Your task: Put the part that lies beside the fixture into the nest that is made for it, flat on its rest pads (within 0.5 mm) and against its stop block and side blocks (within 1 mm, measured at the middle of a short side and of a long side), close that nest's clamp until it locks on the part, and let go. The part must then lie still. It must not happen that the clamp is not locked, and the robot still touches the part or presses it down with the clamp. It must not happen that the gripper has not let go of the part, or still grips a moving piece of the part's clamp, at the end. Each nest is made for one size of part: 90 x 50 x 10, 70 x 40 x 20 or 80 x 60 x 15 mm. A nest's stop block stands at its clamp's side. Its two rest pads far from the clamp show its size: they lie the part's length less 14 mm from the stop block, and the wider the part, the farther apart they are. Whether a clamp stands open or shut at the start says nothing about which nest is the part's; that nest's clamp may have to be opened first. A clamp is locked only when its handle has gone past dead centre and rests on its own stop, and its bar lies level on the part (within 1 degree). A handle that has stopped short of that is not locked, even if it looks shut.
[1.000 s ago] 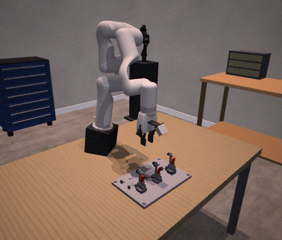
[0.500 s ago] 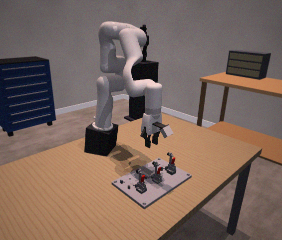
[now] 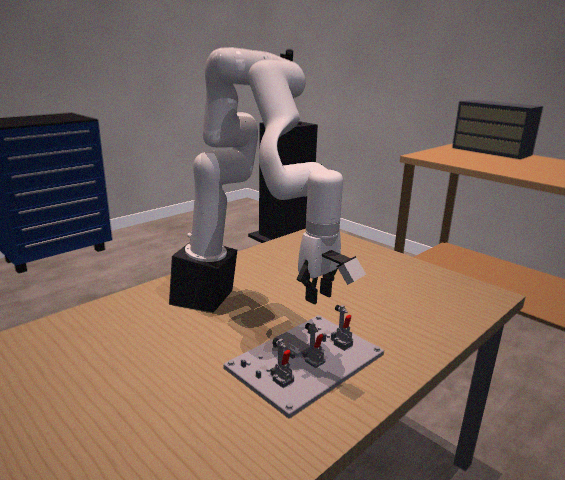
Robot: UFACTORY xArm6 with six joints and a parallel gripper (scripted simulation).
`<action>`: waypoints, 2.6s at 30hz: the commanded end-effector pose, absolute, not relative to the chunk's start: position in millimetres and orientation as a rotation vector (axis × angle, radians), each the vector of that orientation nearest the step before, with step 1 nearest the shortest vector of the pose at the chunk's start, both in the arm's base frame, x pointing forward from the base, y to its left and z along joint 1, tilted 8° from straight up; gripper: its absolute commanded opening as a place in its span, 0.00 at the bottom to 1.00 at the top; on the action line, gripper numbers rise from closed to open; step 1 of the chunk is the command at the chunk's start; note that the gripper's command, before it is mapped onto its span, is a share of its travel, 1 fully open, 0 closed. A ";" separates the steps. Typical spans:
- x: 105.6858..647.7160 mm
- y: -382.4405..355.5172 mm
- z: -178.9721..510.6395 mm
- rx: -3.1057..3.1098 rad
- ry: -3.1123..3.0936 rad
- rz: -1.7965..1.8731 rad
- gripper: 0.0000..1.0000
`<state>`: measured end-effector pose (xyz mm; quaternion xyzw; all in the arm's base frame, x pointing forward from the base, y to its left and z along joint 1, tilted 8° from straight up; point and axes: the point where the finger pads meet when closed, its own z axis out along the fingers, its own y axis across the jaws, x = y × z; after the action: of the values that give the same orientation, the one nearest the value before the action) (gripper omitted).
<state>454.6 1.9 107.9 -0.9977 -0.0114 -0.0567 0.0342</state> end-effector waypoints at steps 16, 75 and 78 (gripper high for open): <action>464.3 2.4 102.8 -3.068 -0.035 -0.179 0.47; 474.6 8.6 13.8 -3.068 -0.035 -0.179 0.47; 474.6 8.6 13.8 -3.068 -0.035 -0.179 0.47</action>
<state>473.2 8.7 12.4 -0.9978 -0.0115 -0.0562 0.0342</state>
